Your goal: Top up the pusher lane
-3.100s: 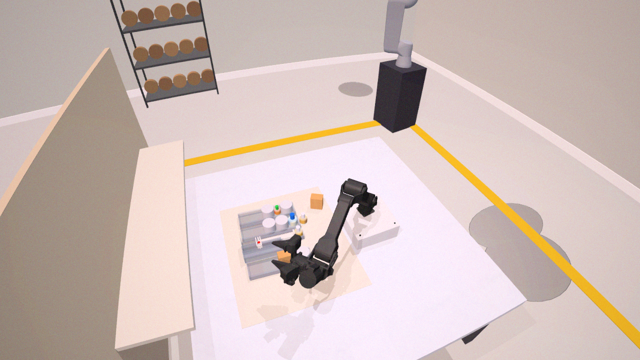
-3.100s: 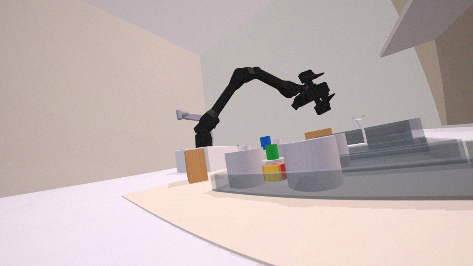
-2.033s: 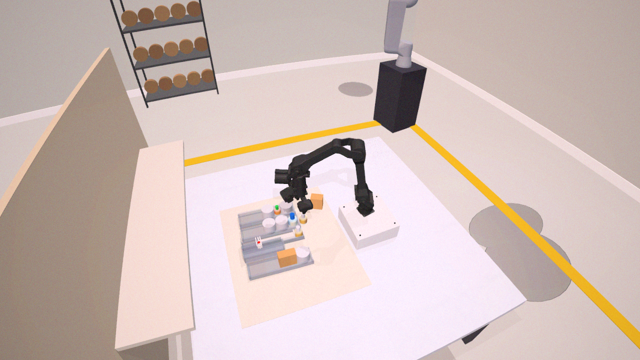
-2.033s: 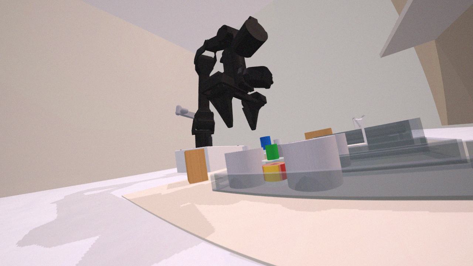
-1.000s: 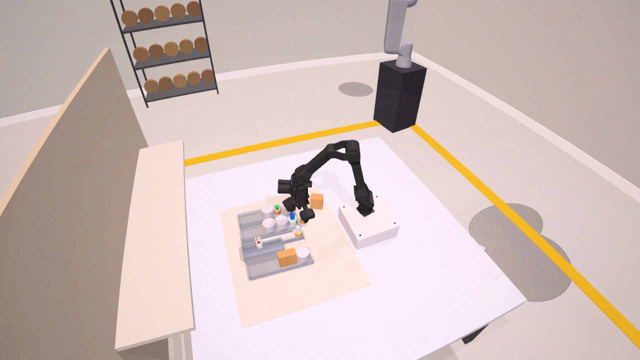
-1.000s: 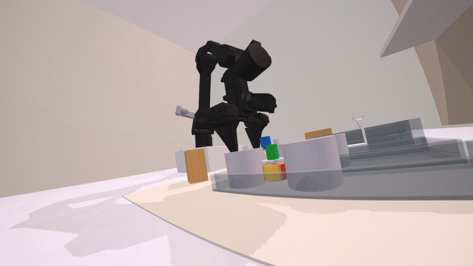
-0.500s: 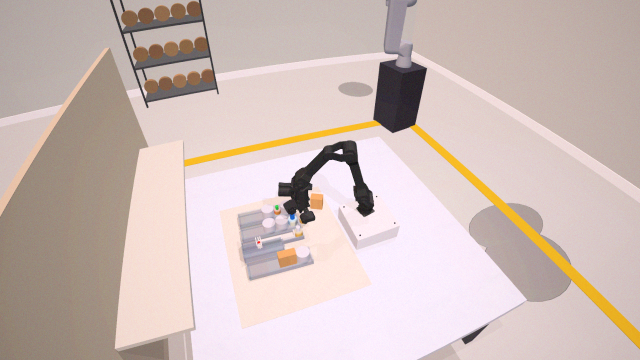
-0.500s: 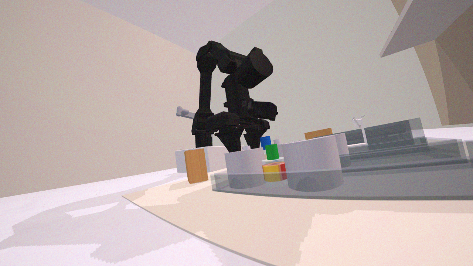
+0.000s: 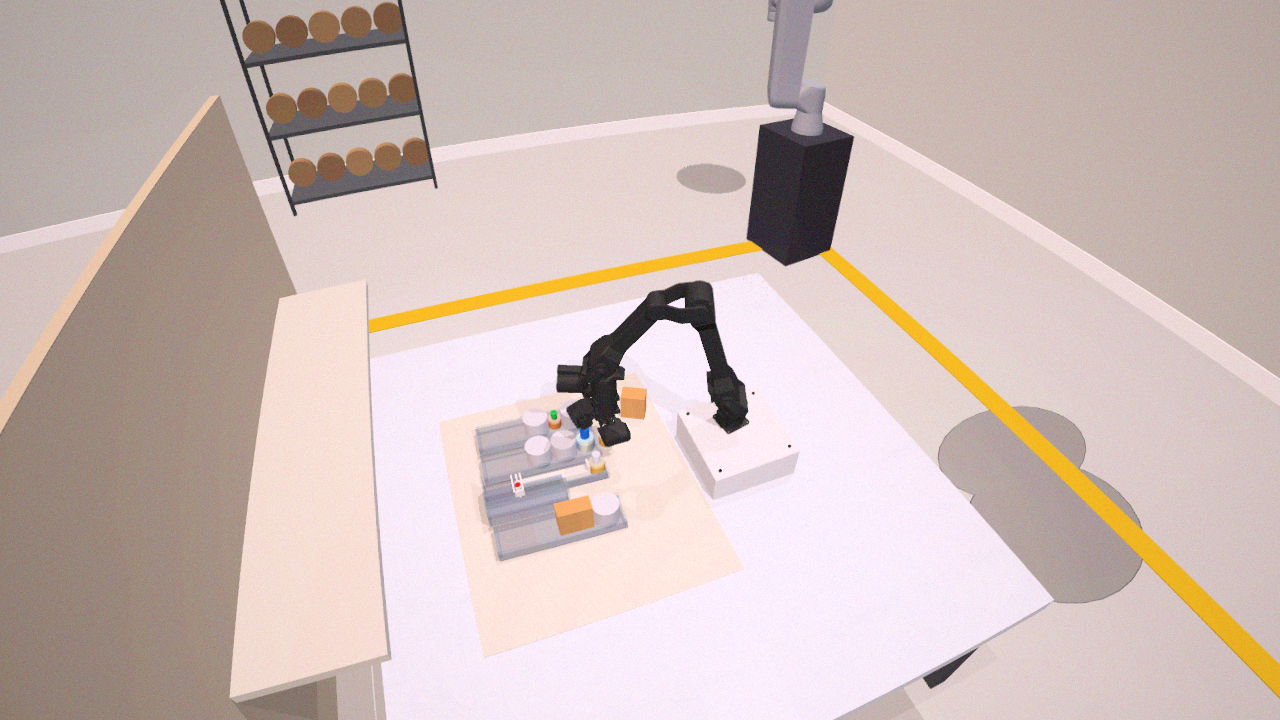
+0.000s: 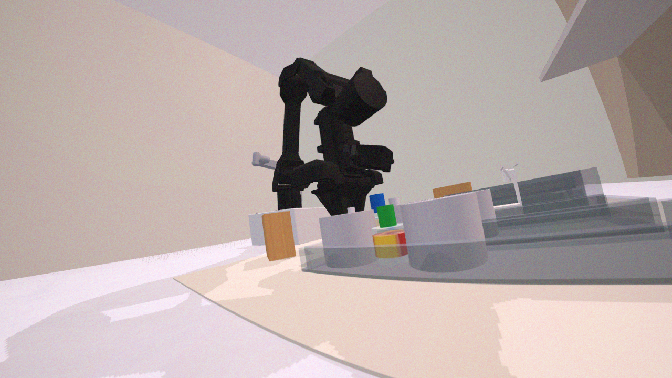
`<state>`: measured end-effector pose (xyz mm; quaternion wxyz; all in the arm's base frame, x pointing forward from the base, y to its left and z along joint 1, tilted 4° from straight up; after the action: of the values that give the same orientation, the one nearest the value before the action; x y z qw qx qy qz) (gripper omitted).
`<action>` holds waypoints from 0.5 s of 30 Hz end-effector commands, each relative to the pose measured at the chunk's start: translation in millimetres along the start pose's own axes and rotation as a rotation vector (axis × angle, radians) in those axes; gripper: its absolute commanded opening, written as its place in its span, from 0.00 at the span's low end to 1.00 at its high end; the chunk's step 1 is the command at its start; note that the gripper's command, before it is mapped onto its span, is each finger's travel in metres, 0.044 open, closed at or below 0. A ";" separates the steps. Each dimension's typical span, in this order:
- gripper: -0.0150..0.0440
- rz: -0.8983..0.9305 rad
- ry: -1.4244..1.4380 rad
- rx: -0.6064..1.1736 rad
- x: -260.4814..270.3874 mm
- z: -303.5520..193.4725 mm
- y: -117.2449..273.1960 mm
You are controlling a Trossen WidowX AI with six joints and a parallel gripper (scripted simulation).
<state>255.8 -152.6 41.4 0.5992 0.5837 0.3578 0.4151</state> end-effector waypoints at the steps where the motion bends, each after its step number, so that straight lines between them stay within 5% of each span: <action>1: 0.25 -0.001 -0.016 -0.008 -6.3 -2.1 6.5; 15: 0.25 -0.031 0.010 0.033 -0.1 -7.7 50.2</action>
<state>238.6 -150.2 71.2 0.5842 0.5976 0.3809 0.3956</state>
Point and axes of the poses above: the point midway between the two fingers, 35 mm back from their tips, its own y axis back along the fingers, its own x axis across the jaws, z = x × y, the point moved 5 cm from there along y, back along the fingers, and after that the axes turned 14 degrees about -y, right-handed, at the moved point
